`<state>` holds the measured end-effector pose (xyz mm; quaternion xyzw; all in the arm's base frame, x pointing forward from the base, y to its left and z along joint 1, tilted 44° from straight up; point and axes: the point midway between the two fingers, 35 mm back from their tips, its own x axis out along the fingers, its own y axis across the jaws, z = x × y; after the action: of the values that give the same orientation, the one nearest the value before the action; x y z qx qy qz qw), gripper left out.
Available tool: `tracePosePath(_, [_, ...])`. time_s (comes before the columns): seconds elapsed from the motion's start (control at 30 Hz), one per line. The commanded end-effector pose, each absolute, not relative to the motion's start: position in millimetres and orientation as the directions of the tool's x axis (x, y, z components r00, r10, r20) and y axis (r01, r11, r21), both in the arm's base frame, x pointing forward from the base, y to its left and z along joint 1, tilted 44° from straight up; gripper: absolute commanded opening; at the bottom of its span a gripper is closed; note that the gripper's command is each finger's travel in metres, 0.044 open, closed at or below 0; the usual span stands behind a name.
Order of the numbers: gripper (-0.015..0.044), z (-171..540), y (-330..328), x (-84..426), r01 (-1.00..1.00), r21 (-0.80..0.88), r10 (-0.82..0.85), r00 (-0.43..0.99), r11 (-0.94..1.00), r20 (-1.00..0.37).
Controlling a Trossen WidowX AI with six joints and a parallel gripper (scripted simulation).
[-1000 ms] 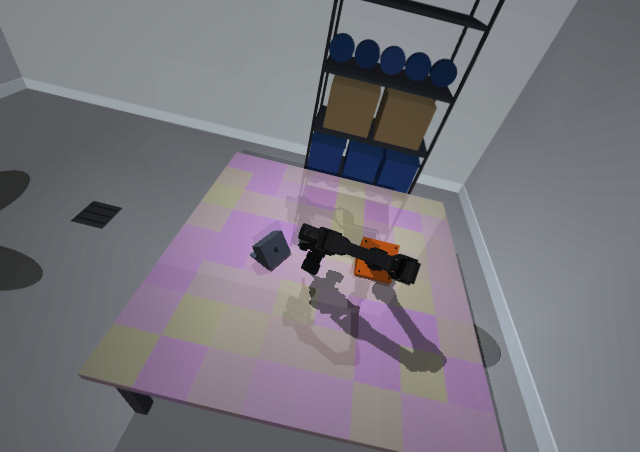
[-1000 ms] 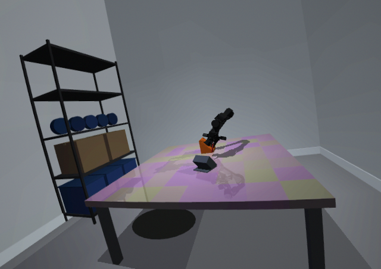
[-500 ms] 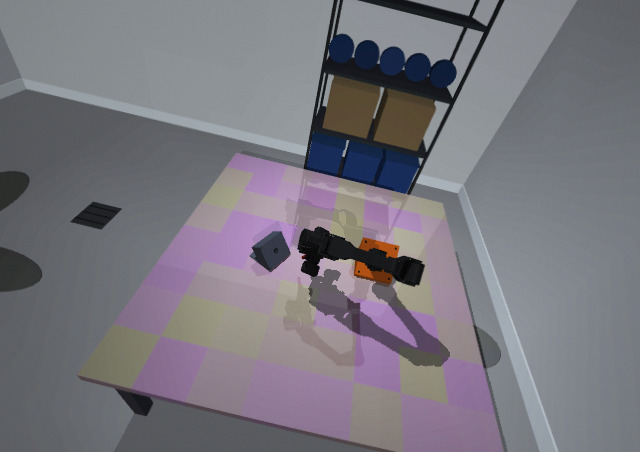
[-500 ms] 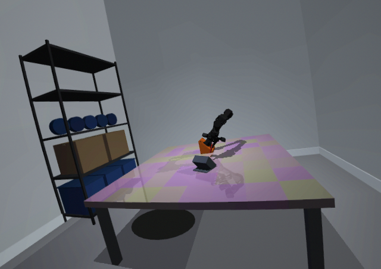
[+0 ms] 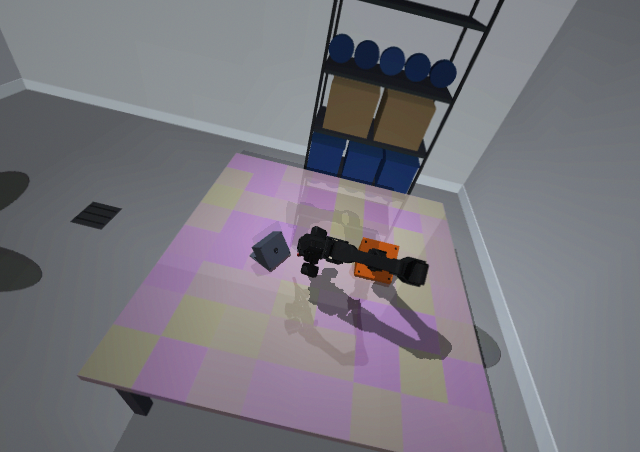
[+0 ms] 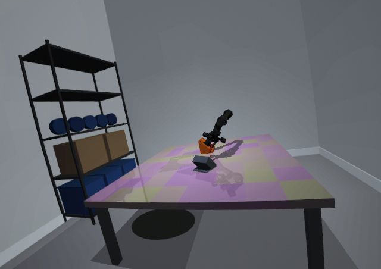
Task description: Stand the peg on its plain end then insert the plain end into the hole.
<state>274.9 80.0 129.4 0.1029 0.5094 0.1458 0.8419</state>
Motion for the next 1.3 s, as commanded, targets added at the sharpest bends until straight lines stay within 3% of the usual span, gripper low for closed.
tracePosePath(0.0, [0.0000, 132, 80, 278, -0.160, 0.297, 0.337, 0.476, 0.942, -0.812])
tracePosePath(1.27, [0.0000, 123, 91, 319, -0.212, 0.195, 0.287, 0.636, 0.958, -0.717])
